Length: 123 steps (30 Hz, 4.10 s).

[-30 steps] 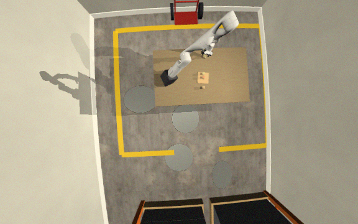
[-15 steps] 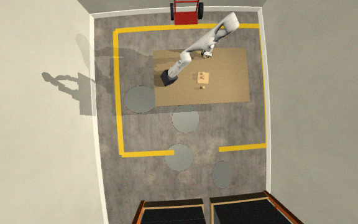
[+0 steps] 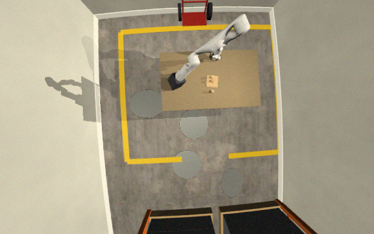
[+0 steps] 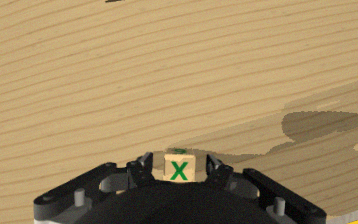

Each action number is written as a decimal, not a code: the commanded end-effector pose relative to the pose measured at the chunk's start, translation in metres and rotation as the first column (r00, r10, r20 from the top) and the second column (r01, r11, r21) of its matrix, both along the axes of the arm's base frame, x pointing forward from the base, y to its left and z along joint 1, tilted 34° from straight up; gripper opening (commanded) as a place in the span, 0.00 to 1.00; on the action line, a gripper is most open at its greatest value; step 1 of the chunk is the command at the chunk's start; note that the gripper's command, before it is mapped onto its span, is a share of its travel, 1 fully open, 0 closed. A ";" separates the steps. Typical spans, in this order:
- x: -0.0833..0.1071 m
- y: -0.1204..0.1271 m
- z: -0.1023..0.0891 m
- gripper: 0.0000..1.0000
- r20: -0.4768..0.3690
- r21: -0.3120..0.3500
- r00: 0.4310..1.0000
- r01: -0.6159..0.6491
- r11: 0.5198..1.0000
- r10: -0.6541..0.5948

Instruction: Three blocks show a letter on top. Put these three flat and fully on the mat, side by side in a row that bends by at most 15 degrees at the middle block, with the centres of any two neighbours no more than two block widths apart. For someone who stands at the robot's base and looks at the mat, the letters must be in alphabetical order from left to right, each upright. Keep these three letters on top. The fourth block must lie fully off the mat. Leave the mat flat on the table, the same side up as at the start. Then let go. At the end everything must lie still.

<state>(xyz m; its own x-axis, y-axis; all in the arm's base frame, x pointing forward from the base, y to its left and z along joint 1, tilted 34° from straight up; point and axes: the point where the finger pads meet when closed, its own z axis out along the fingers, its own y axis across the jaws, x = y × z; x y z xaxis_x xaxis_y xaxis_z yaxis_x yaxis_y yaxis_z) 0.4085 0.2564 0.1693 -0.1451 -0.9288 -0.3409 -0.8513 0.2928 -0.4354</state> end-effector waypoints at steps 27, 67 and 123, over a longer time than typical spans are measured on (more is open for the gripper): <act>0.000 0.000 0.000 0.67 0.001 0.000 1.000 0.000 1.000 0.000; 0.000 0.000 0.000 0.26 0.001 0.000 1.000 0.000 1.000 0.000; -0.017 -0.007 0.028 0.26 0.001 0.000 1.000 0.000 1.000 0.000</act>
<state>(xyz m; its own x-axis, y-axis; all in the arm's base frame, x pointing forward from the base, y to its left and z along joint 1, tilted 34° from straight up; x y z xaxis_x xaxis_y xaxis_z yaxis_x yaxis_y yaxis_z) 0.3895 0.2524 0.1903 -0.1410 -0.9310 -0.3367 -0.8588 0.2842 -0.4262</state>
